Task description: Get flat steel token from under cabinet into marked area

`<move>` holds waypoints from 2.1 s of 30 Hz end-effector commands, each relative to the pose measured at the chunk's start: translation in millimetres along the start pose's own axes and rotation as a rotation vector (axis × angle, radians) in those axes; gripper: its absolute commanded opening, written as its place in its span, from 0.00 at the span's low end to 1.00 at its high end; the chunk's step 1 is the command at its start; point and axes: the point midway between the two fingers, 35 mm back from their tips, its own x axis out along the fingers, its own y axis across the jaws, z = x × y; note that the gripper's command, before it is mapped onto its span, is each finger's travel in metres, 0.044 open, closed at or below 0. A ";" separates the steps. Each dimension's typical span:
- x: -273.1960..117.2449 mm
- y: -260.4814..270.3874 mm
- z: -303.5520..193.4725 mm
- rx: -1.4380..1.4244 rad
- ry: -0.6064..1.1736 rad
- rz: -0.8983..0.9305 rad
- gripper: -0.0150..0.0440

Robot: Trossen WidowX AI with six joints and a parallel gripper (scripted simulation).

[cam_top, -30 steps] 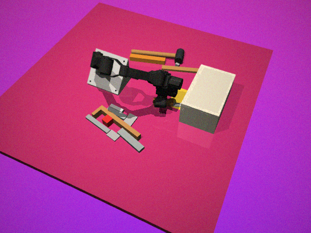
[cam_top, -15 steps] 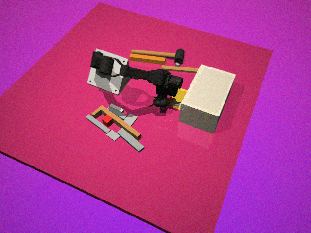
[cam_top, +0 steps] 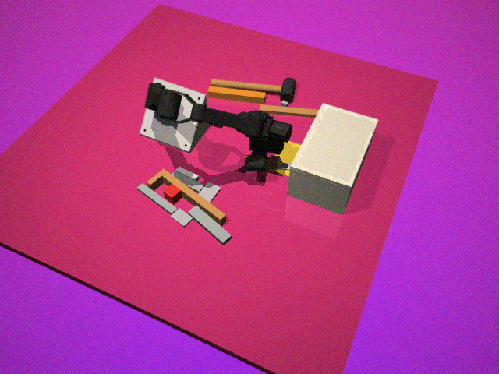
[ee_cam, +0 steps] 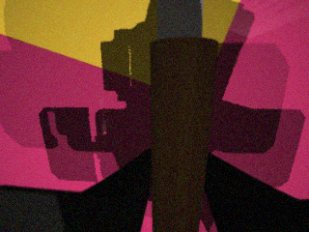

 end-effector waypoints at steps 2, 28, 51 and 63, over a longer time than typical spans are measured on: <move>1.0 0.9 -7.7 -0.008 0.004 0.007 0.25; 1.1 0.1 -33.8 -0.009 0.005 0.007 0.25; 1.1 -0.2 -58.3 -0.010 0.005 0.007 0.25; 1.1 -0.4 -71.8 -0.010 0.006 0.007 0.25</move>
